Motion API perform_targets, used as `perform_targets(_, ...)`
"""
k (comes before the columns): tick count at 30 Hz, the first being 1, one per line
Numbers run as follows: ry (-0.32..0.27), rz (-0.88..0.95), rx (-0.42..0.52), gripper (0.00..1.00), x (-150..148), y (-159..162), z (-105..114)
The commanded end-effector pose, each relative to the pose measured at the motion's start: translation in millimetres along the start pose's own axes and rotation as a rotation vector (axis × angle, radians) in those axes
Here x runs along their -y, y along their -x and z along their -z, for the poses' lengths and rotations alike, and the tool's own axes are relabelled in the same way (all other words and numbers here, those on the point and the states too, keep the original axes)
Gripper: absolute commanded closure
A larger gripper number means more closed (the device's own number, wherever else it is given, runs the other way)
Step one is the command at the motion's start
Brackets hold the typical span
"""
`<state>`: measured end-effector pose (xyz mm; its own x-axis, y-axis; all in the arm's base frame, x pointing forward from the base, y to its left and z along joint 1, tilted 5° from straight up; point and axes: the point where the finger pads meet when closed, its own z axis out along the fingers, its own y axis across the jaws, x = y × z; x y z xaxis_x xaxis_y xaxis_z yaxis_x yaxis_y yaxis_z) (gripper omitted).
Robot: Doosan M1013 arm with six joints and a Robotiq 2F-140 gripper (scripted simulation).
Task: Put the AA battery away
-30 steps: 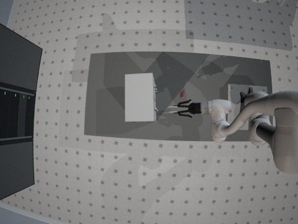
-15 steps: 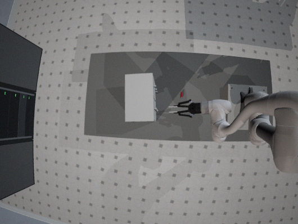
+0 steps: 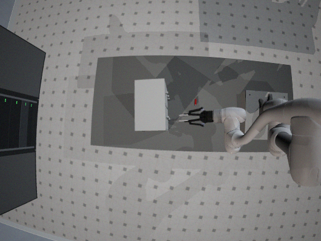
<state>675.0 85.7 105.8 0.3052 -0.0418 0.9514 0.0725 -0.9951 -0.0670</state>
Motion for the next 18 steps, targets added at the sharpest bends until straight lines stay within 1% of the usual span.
perform_targets(1, 0.000, 0.000, 0.000, 0.80, 0.0, -0.5, -8.2)
perform_targets(4, 0.000, 0.000, 0.000, 0.80, 0.0, -1.1, -18.8)
perform_targets(6, 0.000, 0.000, 0.000, 0.80, 0.0, -1.1, -18.8)
perform_targets(13, 0.000, 0.000, 0.000, 0.80, 0.0, -2.1, -39.3)
perform_targets(18, 0.000, 0.000, 0.000, 0.80, 0.0, -2.5, -45.9)
